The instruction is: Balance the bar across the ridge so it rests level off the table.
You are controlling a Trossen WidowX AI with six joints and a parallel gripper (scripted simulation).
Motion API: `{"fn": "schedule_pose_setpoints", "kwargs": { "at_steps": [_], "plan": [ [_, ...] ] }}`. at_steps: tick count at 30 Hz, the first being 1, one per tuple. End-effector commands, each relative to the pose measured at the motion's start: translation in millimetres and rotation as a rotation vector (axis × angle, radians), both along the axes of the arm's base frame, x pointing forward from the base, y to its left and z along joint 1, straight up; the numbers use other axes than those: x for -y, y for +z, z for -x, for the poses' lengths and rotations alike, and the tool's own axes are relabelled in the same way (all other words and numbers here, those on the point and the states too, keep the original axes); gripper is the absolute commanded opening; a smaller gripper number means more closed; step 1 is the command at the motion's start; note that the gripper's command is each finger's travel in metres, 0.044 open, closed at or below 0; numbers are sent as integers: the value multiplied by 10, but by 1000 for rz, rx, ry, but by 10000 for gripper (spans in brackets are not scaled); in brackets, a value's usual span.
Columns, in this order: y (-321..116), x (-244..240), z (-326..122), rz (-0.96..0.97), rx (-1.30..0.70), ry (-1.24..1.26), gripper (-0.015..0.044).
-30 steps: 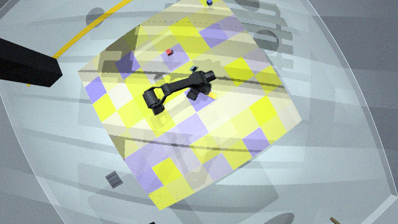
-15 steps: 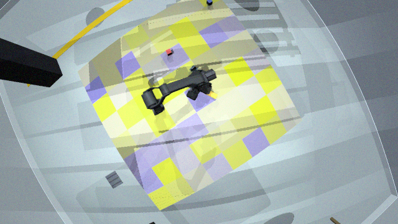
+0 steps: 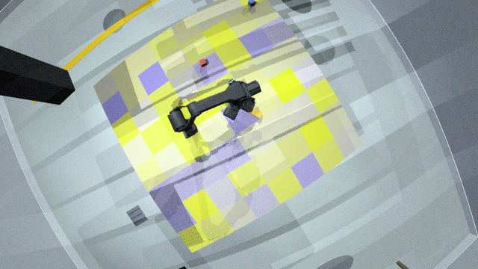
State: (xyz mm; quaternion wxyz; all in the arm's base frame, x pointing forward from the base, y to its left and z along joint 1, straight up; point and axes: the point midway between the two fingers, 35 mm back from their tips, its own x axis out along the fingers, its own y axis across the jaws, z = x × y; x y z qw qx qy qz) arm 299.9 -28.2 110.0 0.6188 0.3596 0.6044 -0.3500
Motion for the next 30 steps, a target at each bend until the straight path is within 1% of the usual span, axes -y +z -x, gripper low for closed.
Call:
{"fn": "schedule_pose_setpoints", "kwargs": {
  "at_steps": [1,7,11,30],
  "plan": [
    [151,5,-1,4,8,-3,0],
    [302,4,26,4,8,-4,0],
    [320,-17,19,4,8,-8,0],
    [352,-648,-217,-6,10,-118,0]
  ]
}}
